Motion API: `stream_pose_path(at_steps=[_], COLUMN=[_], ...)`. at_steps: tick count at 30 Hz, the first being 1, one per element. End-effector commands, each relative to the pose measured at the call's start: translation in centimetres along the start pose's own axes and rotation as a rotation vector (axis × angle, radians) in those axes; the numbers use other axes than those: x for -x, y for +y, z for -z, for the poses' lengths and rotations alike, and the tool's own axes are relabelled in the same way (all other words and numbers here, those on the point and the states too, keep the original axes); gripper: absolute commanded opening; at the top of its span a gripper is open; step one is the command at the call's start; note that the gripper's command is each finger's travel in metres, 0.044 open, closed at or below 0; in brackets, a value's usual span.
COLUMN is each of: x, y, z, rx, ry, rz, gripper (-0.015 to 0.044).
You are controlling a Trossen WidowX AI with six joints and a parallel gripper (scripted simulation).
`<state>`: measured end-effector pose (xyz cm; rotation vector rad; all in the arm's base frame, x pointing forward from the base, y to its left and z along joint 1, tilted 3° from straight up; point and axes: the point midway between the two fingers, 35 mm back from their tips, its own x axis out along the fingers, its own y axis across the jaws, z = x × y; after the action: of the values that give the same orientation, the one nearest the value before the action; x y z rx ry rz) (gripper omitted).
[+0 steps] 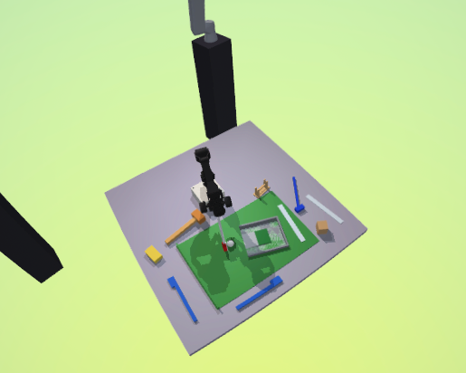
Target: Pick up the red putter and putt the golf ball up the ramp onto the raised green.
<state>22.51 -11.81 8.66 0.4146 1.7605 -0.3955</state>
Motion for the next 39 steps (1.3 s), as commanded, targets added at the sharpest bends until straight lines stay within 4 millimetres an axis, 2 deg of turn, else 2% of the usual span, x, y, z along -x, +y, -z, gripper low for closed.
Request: stream_pose_path(at_steps=[1,6,16,17,18,39], x=[0.0,1.2,5.7,5.8,4.9,4.9], y=[1.5,1.5,1.5,1.5,1.4,1.4], z=[0.4,0.6,1.9,2.0,1.7,1.7], rx=[-0.014,-0.014,-0.014,-0.014,-0.008,-0.008], ry=[-0.003,-0.003,-0.003,-0.003,0.007,0.007], rz=[-0.003,-0.003,-0.003,-0.003,0.003,0.003], gripper=[0.0,0.0,0.0,0.0,0.0,0.0])
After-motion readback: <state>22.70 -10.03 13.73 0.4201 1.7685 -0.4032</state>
